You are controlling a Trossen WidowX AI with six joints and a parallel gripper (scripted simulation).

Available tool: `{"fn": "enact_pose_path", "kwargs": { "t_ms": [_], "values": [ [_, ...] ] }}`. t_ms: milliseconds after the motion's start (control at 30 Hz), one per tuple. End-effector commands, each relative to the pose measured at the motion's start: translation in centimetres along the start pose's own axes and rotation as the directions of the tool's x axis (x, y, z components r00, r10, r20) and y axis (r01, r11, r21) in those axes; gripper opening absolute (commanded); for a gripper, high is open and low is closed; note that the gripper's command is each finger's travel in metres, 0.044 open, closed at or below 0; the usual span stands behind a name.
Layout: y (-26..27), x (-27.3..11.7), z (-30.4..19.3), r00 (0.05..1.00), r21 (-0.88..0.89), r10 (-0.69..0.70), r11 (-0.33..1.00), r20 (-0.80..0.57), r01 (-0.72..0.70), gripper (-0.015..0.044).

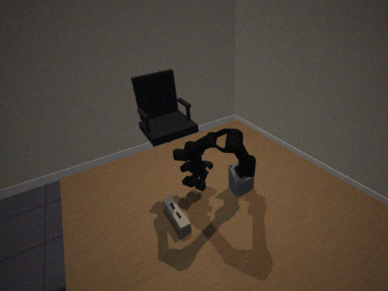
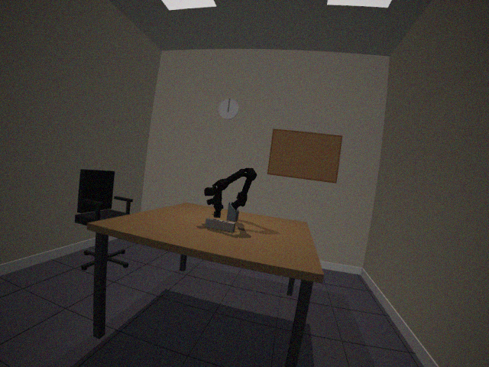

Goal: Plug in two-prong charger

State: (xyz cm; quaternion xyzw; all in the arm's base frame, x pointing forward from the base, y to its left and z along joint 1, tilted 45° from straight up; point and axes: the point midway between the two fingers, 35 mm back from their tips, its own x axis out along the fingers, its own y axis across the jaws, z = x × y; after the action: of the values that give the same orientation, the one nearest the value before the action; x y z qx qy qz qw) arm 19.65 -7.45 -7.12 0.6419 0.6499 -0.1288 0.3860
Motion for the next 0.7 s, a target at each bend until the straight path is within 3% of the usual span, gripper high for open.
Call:
{"fn": "enact_pose_path", "kwargs": {
  "t_ms": [0,167,667],
  "values": [
    [0.0,-1.7,-0.3,1.000,-0.003,-0.002,1.000,0.003,0.002,0.0000],
    [0.2,-1.6,-0.3,1.000,-0.041,-0.005,0.999,0.005,0.005,0.0000],
    [2.5,-0.2,-0.5,0.999,-0.376,-0.028,0.926,0.025,0.035,0.0000]
  ]
}}
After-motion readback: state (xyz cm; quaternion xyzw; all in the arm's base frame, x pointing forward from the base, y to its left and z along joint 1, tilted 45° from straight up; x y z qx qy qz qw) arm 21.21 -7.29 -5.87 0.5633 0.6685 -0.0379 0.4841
